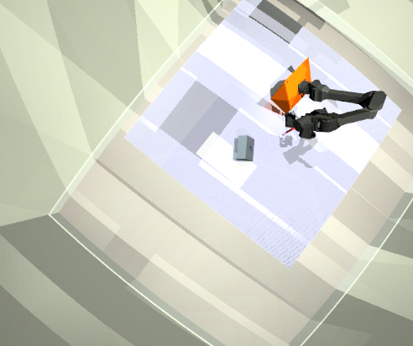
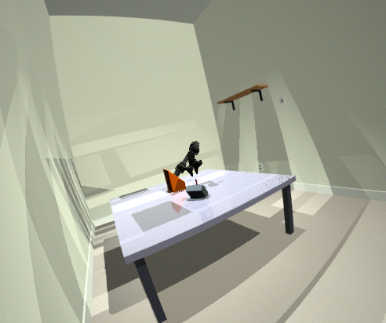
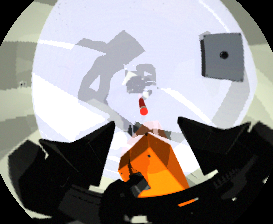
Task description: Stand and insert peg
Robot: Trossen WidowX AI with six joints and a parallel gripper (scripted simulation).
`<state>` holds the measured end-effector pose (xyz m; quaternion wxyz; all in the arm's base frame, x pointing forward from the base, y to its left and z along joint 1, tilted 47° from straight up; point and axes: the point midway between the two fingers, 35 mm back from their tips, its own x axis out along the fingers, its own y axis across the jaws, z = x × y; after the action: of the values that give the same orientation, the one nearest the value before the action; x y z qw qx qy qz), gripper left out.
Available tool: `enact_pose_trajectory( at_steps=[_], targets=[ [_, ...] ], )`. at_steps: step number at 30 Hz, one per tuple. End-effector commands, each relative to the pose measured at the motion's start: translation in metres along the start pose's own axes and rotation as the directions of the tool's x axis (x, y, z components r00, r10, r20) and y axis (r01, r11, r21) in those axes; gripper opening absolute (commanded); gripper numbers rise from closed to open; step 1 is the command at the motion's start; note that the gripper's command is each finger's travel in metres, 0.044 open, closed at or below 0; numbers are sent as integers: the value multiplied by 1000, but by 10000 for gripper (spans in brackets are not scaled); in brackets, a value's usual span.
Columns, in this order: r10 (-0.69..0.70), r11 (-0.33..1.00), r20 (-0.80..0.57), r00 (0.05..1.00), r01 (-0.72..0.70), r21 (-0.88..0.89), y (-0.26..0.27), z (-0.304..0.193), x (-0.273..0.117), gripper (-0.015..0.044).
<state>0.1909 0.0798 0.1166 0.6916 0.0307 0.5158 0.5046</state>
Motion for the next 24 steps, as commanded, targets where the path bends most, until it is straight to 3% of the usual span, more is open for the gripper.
enact_pose_trajectory(
  at_steps=[1, 12, 24],
  targets=[
    [2, 996, 4, 1000, -1, -92, 0, 0, 1, 440],
    [2, 931, 4, 1000, 0, -366, 0, 0, 3, 440],
    [0, 775, 4, 1000, 3, -632, 0, 0, 4, 440]
  ],
)
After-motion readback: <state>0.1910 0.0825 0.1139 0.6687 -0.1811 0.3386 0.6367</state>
